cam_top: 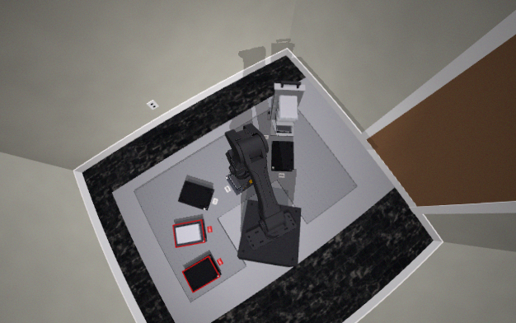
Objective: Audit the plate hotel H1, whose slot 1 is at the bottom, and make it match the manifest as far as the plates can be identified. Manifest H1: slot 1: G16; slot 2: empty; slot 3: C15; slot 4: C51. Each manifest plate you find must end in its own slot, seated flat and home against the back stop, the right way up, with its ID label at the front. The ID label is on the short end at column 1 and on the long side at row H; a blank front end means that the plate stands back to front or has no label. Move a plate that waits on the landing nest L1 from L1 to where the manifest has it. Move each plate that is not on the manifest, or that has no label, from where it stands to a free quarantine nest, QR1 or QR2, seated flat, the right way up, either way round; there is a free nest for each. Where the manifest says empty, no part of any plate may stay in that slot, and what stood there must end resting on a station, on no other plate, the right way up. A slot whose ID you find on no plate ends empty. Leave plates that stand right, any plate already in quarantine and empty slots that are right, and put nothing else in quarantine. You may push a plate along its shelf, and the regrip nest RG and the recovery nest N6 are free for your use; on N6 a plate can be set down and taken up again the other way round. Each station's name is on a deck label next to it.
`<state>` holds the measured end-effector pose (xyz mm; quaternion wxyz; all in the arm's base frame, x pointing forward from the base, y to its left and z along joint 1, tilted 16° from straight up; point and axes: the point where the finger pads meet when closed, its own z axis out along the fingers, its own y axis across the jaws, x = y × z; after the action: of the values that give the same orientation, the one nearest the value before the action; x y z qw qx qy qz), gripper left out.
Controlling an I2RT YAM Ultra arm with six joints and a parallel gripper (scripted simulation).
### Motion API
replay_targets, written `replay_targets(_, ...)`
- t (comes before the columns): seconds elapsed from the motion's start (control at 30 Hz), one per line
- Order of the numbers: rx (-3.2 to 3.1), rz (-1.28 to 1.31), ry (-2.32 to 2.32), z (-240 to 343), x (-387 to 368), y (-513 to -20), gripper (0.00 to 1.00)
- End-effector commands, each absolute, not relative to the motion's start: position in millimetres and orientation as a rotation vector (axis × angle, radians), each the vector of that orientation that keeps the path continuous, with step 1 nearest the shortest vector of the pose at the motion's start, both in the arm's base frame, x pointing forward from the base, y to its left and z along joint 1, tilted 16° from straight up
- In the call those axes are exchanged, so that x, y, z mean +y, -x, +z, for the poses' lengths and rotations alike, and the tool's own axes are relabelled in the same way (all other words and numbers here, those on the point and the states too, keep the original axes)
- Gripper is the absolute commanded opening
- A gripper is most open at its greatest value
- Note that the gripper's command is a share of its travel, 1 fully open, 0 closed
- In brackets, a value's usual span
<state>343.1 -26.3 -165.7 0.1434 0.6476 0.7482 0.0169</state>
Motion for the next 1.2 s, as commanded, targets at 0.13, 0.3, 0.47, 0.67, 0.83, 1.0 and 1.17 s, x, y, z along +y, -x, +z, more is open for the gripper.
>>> replay_targets(0.13, 2.155, 0.044, -1.866, -158.1, -25.9, -342.4, 0.86)
replay_targets(0.3, 2.155, 0.045, -1.866, -153.3, -25.1, -341.3, 0.86)
replay_targets(0.47, 2.155, 0.045, -1.866, -148.5, -24.3, -340.2, 0.86)
replay_targets(0.67, 2.155, 0.045, -1.866, -143.7, -23.5, -339.0, 0.86)
replay_targets(0.83, 2.155, 0.045, -1.866, -139.9, -22.8, -338.1, 0.86)
replay_targets(1.0, 2.155, 0.045, -1.866, -135.1, -22.0, -337.0, 0.86)
replay_targets(1.17, 2.155, 0.045, -1.866, -130.3, -21.3, -335.8, 0.86)
